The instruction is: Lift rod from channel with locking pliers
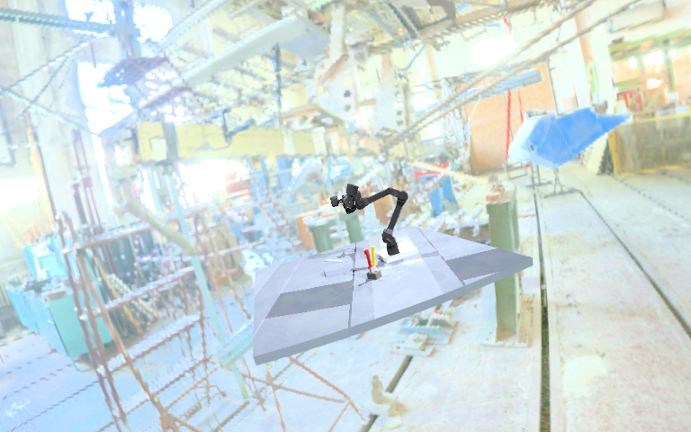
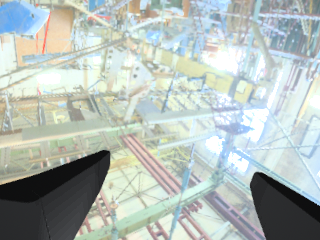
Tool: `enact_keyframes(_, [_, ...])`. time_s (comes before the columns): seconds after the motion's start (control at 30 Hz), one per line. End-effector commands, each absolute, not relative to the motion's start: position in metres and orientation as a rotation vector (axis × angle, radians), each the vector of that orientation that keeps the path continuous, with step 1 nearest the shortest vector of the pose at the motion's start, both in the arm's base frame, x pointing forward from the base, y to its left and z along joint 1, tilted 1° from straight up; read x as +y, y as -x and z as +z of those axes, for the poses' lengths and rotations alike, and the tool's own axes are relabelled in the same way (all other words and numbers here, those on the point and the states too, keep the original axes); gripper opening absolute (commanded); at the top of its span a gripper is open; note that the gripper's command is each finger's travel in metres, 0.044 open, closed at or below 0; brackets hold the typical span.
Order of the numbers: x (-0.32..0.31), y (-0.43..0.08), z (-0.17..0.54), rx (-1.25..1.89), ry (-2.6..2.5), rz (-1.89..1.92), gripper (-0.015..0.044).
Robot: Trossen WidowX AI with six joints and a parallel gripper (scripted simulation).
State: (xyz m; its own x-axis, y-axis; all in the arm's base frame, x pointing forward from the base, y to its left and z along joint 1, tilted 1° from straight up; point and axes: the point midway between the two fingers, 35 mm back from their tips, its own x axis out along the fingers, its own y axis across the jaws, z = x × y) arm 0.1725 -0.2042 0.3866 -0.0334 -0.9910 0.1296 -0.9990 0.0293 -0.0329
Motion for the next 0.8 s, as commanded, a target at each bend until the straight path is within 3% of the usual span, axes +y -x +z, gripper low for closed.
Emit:
enact_keyframes(0.0, [-0.204,-0.174,0.387,-2.184,-2.133,0.157,0.0426])
enact_keyframes(0.33, [-0.164,-0.247,0.382,-1.165,-1.709,-0.449,0.0440])
enact_keyframes(0.57, [-0.112,-0.290,0.366,-0.557,-1.120,-0.454,0.0440])
enact_keyframes(0.77, [-0.082,-0.304,0.355,-0.346,-0.810,-0.368,0.0440])
